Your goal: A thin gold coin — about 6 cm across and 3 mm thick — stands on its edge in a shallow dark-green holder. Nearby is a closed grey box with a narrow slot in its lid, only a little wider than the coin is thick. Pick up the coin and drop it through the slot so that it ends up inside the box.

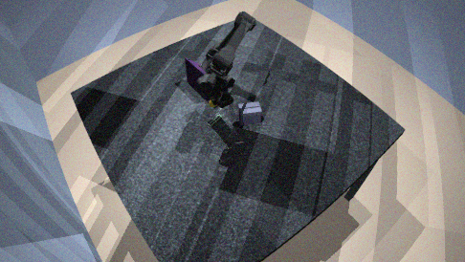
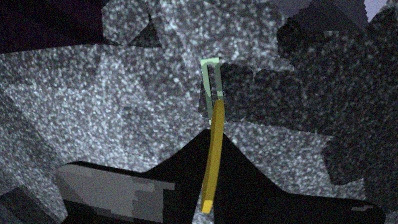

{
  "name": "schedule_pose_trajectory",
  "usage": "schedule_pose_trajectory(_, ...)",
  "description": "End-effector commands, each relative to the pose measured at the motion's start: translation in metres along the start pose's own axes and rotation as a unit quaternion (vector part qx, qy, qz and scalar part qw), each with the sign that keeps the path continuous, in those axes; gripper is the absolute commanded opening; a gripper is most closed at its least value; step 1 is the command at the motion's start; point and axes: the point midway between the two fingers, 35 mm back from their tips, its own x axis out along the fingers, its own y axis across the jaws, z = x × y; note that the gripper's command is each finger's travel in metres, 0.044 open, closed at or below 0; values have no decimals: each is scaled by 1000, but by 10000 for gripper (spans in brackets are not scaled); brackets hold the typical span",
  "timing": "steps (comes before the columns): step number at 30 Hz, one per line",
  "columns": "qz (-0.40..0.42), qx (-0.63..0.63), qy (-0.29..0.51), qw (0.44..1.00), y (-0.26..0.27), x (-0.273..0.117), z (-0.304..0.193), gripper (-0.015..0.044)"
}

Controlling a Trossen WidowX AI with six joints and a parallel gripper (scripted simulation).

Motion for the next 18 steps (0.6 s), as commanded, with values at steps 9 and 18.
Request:
schedule_pose_trajectory(9,1,198,2,980,2,-1,7,0)
schedule_pose_trajectory(18,0,223,2,975,-1,-1,10,0)
